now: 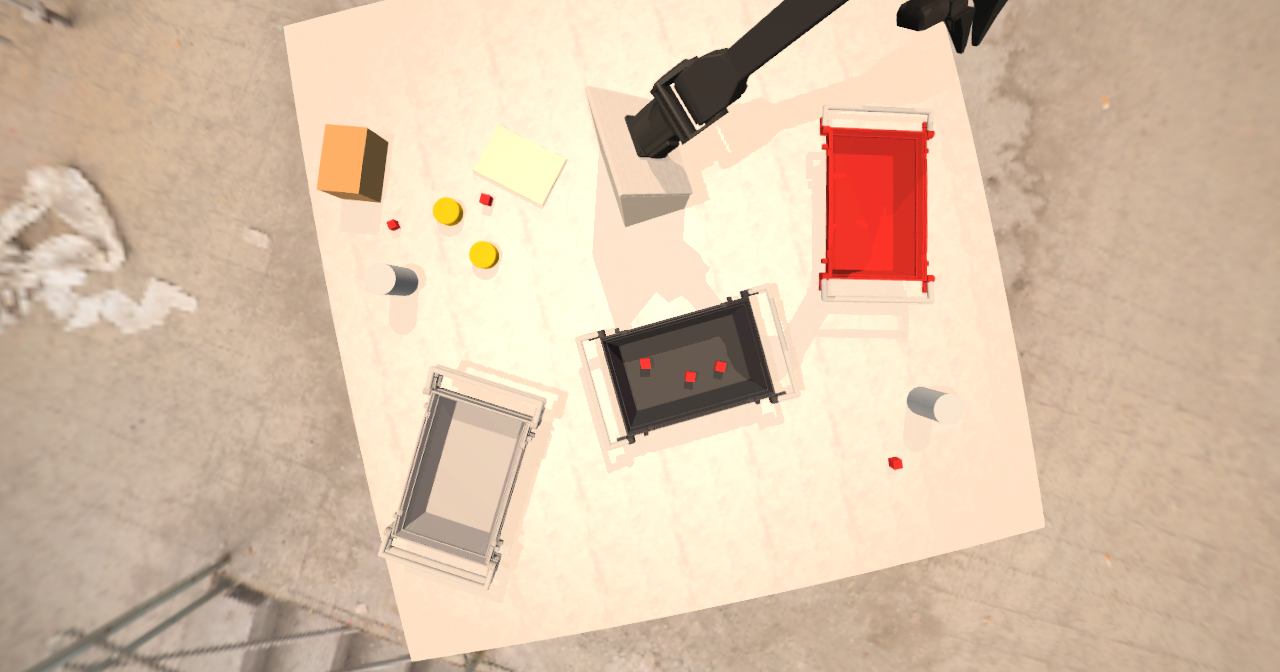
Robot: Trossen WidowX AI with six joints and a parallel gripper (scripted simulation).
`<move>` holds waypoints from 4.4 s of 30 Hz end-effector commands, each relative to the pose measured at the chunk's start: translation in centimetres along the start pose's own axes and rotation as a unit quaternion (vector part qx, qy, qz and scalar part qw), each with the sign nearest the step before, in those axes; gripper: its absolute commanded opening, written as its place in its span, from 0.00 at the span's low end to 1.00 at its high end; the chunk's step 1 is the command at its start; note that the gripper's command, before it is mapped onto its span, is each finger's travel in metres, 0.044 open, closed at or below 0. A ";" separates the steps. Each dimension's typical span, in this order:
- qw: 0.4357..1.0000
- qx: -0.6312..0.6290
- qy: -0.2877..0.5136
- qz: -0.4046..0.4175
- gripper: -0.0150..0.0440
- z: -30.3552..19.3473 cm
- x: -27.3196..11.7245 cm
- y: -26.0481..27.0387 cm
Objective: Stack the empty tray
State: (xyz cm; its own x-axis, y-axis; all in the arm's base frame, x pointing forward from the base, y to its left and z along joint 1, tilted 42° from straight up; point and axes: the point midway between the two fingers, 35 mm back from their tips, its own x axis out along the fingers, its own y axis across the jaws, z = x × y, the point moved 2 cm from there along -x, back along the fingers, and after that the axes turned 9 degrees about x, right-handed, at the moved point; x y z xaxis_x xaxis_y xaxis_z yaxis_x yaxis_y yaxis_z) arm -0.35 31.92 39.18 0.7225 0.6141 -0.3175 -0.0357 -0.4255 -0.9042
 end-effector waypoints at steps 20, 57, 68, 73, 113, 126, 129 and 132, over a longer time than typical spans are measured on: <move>0.820 0.465 0.198 0.270 0.41 -18.7 23.1 13.0; 0.008 0.917 0.205 0.342 0.41 -38.5 26.1 34.7; 0.007 0.917 0.204 0.342 0.41 -35.2 29.8 36.7; 0.007 0.917 0.204 0.342 0.41 -34.9 30.0 36.8; 0.008 0.917 0.207 0.342 0.41 -41.1 24.1 41.1; 0.004 0.917 0.210 0.339 0.41 -40.7 24.4 41.6; 0.004 0.917 0.210 0.339 0.41 -40.7 24.4 41.6; 0.004 0.917 0.210 0.339 0.41 -40.7 24.4 41.6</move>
State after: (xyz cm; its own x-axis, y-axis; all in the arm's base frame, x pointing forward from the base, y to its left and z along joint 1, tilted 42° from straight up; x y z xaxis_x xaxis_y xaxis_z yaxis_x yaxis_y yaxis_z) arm 43.96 2.07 5.54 0.0543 0.6662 -0.7438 0.2017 0.7222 0.6616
